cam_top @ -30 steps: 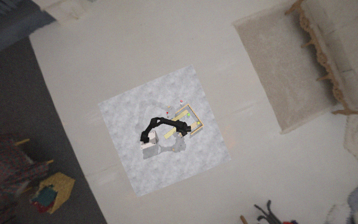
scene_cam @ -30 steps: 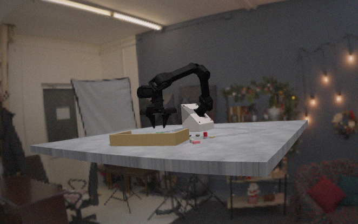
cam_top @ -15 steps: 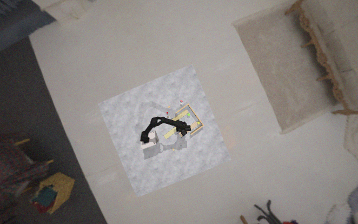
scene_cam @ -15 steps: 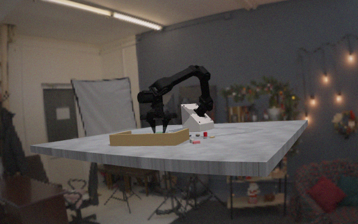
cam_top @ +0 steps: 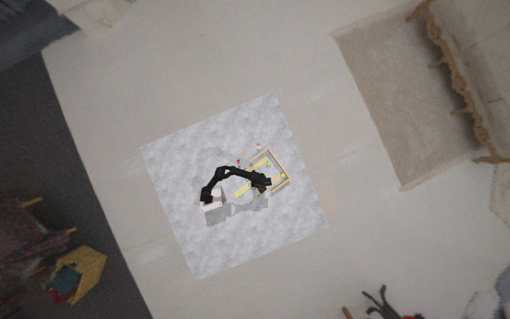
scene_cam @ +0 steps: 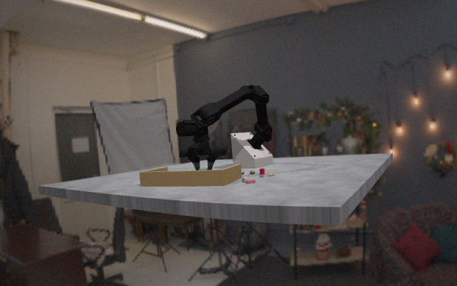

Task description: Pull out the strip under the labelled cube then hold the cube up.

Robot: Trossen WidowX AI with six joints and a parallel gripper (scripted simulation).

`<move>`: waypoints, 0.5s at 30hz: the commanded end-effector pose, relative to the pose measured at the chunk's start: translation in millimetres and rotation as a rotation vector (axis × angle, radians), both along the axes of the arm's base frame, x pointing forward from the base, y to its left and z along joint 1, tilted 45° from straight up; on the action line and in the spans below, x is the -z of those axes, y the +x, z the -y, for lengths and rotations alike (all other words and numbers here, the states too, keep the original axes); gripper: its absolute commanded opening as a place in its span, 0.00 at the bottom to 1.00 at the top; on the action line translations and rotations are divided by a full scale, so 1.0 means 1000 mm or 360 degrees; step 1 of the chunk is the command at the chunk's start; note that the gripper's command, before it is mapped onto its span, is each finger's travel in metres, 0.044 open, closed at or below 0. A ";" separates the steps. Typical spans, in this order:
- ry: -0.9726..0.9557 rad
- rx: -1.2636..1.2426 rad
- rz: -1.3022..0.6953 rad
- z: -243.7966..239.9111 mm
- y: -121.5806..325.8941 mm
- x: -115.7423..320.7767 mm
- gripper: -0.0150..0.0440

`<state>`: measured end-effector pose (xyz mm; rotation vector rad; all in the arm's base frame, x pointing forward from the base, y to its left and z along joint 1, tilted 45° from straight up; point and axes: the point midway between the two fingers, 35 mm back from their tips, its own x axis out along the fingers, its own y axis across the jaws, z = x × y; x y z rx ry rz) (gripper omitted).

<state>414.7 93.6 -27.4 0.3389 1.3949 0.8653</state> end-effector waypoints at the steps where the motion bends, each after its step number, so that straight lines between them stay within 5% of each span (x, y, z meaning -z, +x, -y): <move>1: 0.0000 0.0001 0.0001 0.000 0.000 0.000 0.53; 9: 0.0000 0.0001 0.0001 0.000 0.000 0.000 0.44; 13: 0.0000 0.0001 0.0000 0.002 -0.002 -0.001 0.26; 15: -0.0001 0.0001 -0.0001 0.007 -0.008 -0.005 0.25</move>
